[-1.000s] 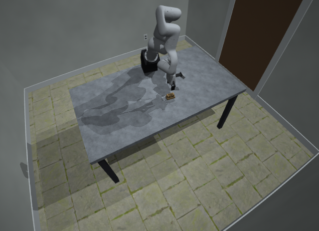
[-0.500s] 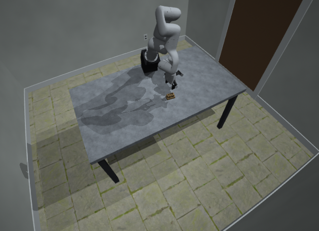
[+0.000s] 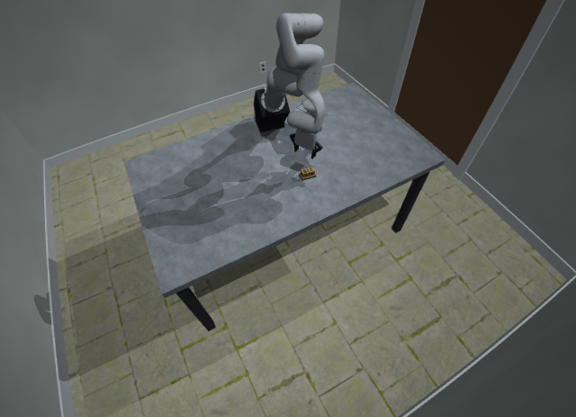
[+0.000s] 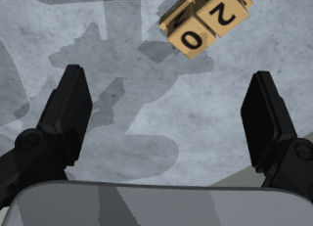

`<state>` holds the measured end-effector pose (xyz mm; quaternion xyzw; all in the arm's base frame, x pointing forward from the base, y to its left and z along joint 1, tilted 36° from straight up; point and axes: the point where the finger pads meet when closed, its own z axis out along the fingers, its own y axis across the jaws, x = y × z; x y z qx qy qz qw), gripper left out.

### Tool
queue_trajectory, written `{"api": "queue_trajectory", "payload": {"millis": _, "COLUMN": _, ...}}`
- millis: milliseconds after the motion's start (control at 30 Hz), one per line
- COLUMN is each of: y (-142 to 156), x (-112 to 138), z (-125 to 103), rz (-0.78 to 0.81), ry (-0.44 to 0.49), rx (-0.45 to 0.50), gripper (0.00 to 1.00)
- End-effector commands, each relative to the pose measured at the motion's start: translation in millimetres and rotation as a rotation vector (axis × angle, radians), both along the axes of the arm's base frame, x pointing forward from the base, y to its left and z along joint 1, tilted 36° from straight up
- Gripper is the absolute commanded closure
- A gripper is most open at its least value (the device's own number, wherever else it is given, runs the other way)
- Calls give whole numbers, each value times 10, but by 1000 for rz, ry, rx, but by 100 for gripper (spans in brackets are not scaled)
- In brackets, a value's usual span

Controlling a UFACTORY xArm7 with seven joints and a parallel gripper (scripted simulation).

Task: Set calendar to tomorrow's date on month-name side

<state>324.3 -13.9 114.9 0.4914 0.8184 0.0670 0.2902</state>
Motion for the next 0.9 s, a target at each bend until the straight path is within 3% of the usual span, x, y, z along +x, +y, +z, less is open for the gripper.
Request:
{"api": "queue_trajectory", "payload": {"millis": 0, "y": -11, "x": -27, "z": -52, "rz": 157, "ry": 3, "rx": -77, "gripper": 0}}
{"api": "queue_trajectory", "payload": {"millis": 300, "y": -26, "x": -50, "z": -138, "rz": 399, "ry": 39, "rx": -239, "gripper": 0}}
{"api": "queue_trajectory", "payload": {"millis": 633, "y": -33, "x": -31, "z": -173, "rz": 419, "ry": 41, "rx": -252, "gripper": 0}}
{"api": "queue_trajectory", "payload": {"millis": 867, "y": -74, "x": 112, "z": -379, "rz": 419, "ry": 41, "rx": -252, "gripper": 0}}
